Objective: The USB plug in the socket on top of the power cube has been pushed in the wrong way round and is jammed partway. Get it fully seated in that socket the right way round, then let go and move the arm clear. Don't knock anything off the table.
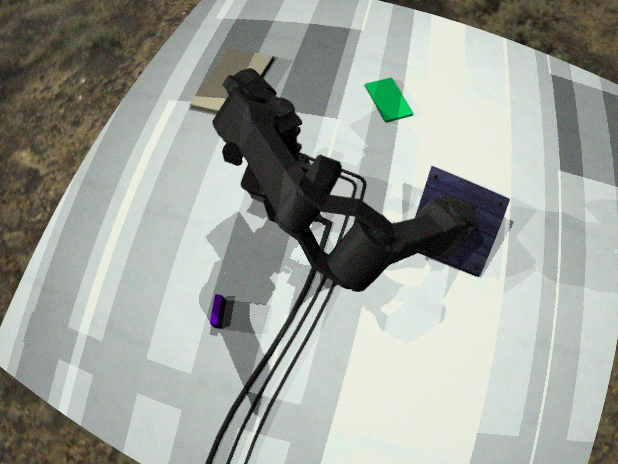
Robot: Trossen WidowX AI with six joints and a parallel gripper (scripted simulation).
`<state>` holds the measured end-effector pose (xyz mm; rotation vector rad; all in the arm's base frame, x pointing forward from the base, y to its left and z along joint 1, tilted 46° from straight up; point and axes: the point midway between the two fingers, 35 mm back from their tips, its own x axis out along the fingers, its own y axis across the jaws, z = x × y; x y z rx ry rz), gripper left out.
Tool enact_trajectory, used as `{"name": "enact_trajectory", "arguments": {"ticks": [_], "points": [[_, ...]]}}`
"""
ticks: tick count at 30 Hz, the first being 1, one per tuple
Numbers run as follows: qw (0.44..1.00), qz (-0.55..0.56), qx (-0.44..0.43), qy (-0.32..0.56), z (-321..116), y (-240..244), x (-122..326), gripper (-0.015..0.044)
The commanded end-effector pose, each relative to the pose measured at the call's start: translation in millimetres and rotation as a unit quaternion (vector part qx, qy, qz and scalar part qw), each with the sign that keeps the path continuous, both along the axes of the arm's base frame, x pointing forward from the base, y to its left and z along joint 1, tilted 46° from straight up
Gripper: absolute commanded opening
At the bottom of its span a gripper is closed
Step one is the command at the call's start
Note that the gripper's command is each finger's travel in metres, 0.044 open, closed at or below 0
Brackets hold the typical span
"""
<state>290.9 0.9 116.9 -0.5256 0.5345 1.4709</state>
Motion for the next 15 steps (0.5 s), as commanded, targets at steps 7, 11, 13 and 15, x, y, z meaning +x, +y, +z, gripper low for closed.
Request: {"name": "enact_trajectory", "arguments": {"ticks": [7, 11, 13, 15], "points": [[1.0, -0.001, 0.002, 0.0, -1.5, 1.2, 0.6, 0.0], [1.0, -0.001, 0.002, 0.0, -1.8, 1.6, 0.7, 0.0], [1.0, -0.001, 0.002, 0.0, -2.0, 1.7, 0.7, 0.0], [1.0, -0.001, 0.002, 0.0, -2.2, 1.9, 0.7, 0.0]]}}
